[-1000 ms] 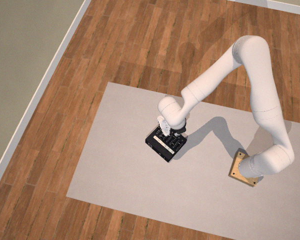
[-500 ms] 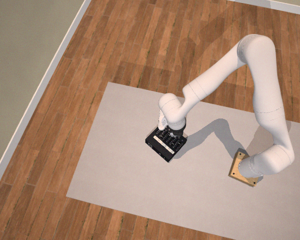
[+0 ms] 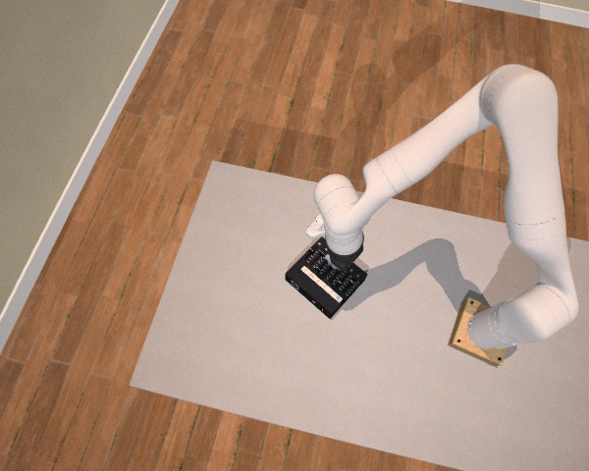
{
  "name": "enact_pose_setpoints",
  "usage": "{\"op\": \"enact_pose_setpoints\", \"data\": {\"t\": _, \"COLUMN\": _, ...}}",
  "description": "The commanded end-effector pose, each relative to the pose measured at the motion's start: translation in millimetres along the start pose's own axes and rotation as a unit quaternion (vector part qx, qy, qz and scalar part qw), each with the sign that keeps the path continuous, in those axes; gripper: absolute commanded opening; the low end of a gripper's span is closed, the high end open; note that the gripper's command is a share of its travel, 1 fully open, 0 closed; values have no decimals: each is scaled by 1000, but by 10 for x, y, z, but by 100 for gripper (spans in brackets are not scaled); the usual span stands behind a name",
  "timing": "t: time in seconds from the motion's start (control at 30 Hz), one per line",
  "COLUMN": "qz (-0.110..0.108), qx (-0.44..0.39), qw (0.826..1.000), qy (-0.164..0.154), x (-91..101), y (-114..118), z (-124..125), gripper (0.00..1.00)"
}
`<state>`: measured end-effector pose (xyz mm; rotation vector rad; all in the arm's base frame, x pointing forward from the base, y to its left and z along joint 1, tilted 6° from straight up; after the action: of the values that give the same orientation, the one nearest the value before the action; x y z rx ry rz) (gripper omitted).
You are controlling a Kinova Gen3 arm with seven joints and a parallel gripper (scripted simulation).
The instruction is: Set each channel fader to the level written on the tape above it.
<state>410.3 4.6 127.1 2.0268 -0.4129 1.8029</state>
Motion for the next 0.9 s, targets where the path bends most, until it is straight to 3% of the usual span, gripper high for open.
{"op": "enact_pose_setpoints", "data": {"t": 0.0, "qz": 7, "qx": -48, "qw": 999, "qy": 8, "x": 83, "y": 0, "z": 29, "gripper": 100}}
{"op": "enact_pose_setpoints", "data": {"t": 0.17, "qz": 25, "qx": -152, "qw": 988, "qy": 4, "x": 155, "y": -24, "z": 26, "gripper": 100}}
{"op": "enact_pose_setpoints", "data": {"t": 0.27, "qz": 28, "qx": -172, "qw": 985, "qy": 3, "x": 169, "y": -29, "z": 25, "gripper": 100}}
{"op": "enact_pose_setpoints", "data": {"t": 0.63, "qz": 62, "qx": -354, "qw": 933, "qy": -10, "x": 311, "y": -85, "z": 17, "gripper": 100}}
{"op": "enact_pose_setpoints", "data": {"t": 0.87, "qz": 73, "qx": -412, "qw": 908, "qy": -16, "x": 362, "y": -109, "z": 15, "gripper": 100}}
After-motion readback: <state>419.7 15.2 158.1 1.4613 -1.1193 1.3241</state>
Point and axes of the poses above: the point where the finger pads meet when closed, its own x axis back along the fingers, its own y axis across the jaws, z = x × y, the point moved 2 cm from there along x, back along the fingers, and after that the axes turned 11 degrees about -x, right-handed, at the moved point
